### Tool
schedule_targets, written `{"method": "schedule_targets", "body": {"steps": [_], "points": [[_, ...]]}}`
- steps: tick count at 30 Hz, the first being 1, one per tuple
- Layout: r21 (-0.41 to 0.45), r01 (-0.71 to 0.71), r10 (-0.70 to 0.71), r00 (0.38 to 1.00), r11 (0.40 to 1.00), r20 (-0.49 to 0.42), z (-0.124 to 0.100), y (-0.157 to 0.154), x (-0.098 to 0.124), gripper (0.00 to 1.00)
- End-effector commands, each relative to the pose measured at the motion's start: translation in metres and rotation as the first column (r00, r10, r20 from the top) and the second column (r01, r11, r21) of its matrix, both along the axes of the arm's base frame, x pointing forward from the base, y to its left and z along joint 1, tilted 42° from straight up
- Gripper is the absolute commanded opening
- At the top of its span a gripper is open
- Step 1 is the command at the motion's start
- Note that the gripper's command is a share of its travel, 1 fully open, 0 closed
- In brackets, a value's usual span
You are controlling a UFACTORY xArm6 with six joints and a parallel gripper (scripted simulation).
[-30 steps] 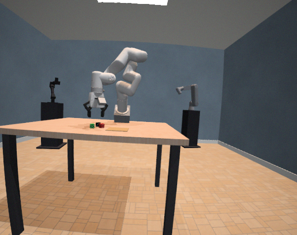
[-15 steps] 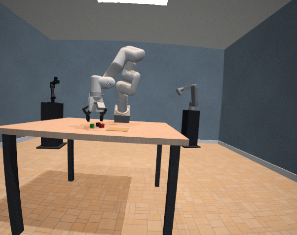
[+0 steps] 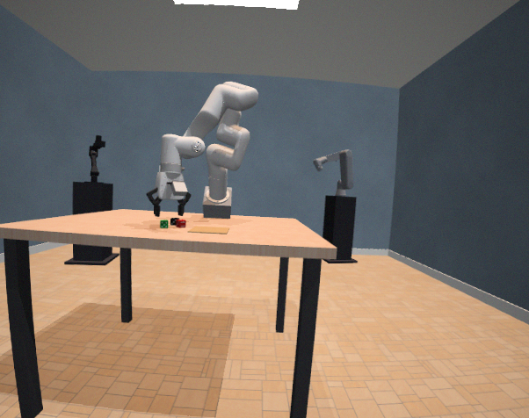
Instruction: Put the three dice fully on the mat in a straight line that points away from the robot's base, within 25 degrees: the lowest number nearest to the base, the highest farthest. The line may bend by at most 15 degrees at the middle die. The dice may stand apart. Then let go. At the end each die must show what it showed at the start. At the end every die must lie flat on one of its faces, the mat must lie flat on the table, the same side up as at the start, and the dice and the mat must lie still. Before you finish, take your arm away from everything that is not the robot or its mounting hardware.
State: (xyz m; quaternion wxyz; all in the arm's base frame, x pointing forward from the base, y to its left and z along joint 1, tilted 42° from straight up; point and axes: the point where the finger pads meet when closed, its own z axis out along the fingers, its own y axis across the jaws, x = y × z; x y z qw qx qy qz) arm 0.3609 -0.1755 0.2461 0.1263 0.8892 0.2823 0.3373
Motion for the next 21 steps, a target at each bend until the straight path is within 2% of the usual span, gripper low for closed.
{"method": "schedule_targets", "body": {"steps": [1,17,21], "points": [[-0.002,0.0,0.0,1.0,1.0,0.002,0.0012,-0.0004,0.0004,1.0],[-0.002,0.0,0.0,1.0,1.0,0.002,0.0009,-0.0003,0.0,1.0],[-0.002,0.0,0.0,1.0,1.0,0.002,-0.005,0.0023,-0.0063,1.0]]}}
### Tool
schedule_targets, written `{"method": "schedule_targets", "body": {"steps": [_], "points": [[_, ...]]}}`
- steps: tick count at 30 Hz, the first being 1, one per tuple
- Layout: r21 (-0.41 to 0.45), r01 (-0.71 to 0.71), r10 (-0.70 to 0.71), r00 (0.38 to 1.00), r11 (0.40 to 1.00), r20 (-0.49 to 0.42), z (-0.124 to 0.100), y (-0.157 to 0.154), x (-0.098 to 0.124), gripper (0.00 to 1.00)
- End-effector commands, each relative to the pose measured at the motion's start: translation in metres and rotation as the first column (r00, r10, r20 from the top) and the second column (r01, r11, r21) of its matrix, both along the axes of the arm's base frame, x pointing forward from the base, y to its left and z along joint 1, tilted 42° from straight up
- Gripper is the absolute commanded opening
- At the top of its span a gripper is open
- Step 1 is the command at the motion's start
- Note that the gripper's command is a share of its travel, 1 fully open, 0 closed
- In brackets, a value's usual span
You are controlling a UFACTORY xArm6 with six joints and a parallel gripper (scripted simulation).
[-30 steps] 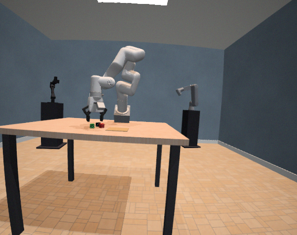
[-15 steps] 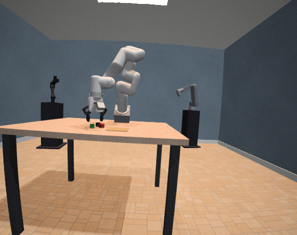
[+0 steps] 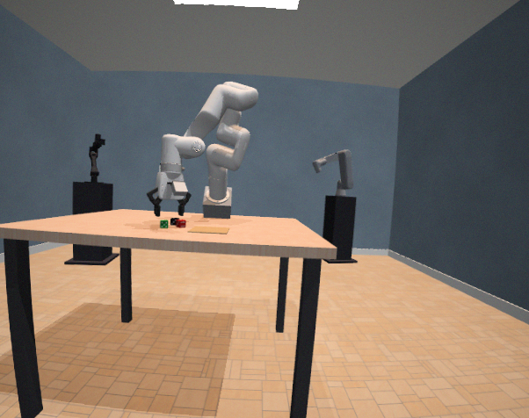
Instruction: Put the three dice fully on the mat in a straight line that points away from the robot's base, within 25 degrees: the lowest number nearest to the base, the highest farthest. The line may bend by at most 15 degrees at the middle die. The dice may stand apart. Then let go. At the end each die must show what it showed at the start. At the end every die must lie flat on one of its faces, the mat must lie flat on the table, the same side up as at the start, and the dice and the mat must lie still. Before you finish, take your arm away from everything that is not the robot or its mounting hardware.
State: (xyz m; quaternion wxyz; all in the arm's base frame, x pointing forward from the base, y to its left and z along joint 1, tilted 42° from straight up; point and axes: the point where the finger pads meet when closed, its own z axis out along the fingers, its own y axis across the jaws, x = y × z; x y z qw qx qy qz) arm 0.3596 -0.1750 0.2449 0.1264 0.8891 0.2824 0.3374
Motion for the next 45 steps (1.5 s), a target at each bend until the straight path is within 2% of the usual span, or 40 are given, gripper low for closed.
{"method": "schedule_targets", "body": {"steps": [1,5,12,16,45], "points": [[-0.001,0.0,0.0,1.0,1.0,0.002,-0.007,0.003,-0.008,1.0],[-0.001,0.0,0.0,1.0,1.0,0.002,-0.014,0.006,-0.016,1.0],[-0.001,0.0,0.0,1.0,1.0,0.002,-0.045,0.02,-0.049,1.0],[-0.001,0.0,0.0,1.0,1.0,0.002,-0.055,0.024,-0.06,1.0],[-0.001,0.0,0.0,1.0,1.0,0.002,-0.057,0.025,-0.062,1.0]]}}
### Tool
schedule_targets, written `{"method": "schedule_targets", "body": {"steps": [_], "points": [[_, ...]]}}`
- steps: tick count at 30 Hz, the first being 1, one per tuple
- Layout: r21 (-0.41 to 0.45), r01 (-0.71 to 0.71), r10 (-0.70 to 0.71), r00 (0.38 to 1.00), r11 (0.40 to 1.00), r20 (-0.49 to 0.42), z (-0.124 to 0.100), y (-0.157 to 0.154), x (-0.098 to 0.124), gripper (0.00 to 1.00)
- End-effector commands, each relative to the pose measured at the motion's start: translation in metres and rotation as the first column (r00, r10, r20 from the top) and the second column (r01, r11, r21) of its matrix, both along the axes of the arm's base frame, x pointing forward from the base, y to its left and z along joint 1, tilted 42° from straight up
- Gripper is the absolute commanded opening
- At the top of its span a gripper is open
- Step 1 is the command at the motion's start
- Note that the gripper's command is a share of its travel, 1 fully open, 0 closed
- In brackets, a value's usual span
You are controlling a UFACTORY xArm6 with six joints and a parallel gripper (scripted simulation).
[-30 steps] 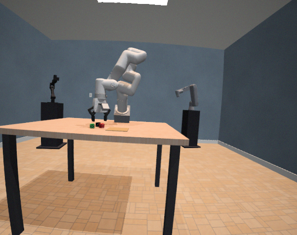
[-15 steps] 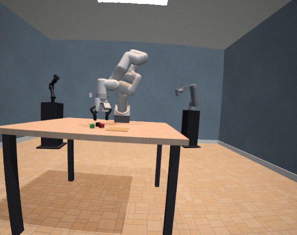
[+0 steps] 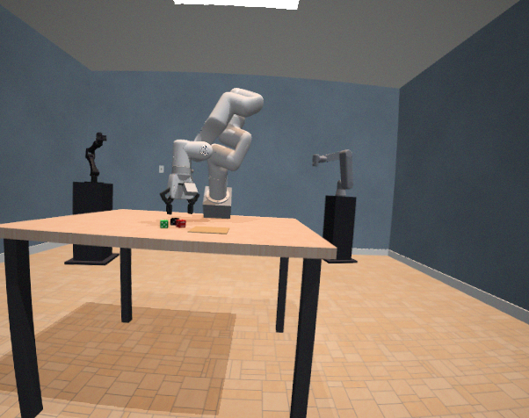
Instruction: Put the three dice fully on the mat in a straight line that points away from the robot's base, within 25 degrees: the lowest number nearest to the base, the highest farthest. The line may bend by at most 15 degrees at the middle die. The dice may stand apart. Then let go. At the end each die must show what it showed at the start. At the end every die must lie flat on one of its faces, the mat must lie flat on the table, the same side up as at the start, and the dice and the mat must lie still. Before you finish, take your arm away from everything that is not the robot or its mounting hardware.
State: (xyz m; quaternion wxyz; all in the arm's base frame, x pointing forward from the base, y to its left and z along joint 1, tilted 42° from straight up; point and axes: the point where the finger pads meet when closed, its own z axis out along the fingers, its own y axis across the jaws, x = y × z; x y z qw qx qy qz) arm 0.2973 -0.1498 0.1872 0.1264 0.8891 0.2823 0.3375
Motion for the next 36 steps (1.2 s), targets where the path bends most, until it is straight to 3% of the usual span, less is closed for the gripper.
{"method": "schedule_targets", "body": {"steps": [1,18,36], "points": [[-0.001,0.0,0.0,1.0,1.0,0.002,0.001,0.0,0.0,1.0],[-0.001,0.0,0.0,1.0,1.0,0.002,0.002,0.001,0.002,1.0],[-0.001,0.0,0.0,1.0,1.0,0.002,0.037,0.032,0.042,1.0]]}}
